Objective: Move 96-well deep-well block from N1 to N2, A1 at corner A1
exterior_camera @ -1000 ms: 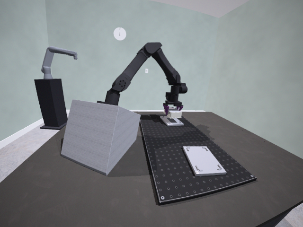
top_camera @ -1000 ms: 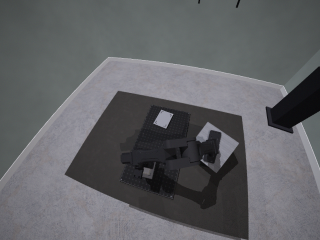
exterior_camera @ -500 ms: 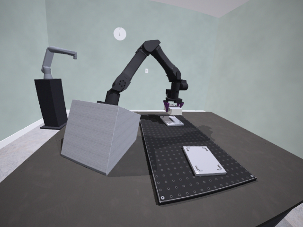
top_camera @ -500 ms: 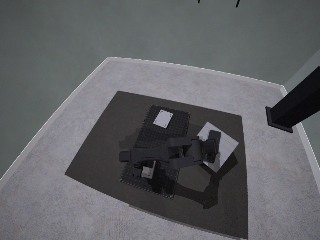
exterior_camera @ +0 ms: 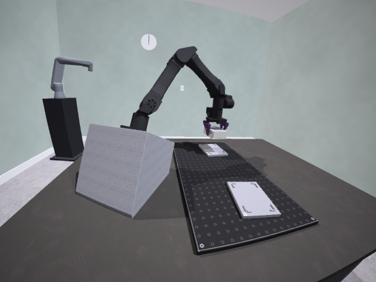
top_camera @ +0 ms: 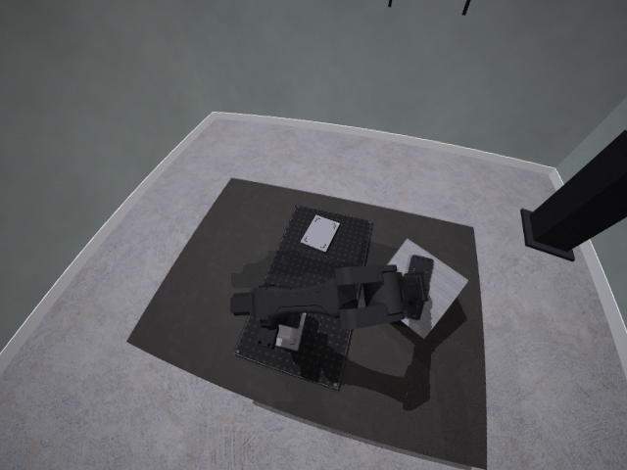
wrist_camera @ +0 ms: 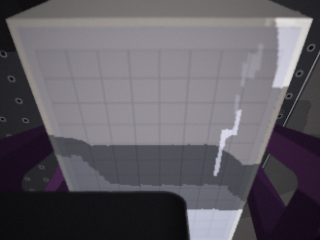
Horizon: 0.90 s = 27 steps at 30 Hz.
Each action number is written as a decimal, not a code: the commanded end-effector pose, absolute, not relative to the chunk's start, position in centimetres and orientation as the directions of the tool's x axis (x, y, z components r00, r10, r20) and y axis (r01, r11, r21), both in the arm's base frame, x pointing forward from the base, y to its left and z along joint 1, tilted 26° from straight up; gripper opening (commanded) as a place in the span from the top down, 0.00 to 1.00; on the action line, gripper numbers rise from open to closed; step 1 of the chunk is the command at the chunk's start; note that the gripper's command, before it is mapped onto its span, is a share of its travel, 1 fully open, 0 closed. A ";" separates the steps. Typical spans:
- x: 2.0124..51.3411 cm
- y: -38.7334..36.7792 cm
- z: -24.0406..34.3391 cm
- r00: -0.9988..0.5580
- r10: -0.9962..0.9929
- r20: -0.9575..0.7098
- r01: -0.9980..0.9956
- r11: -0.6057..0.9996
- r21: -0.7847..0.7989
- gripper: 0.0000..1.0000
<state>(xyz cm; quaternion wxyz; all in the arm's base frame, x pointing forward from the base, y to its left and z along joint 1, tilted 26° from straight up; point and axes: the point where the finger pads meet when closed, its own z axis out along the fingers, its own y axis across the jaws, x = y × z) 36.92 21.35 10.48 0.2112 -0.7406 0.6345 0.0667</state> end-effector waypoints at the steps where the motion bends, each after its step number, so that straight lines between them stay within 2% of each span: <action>1: 37.0 21.1 11.5 0.185 -0.908 -0.376 -0.967 -0.100 -0.236 1.00; 27: 37.0 20.8 11.3 0.153 -0.911 -0.383 -0.972 -0.069 -0.224 1.00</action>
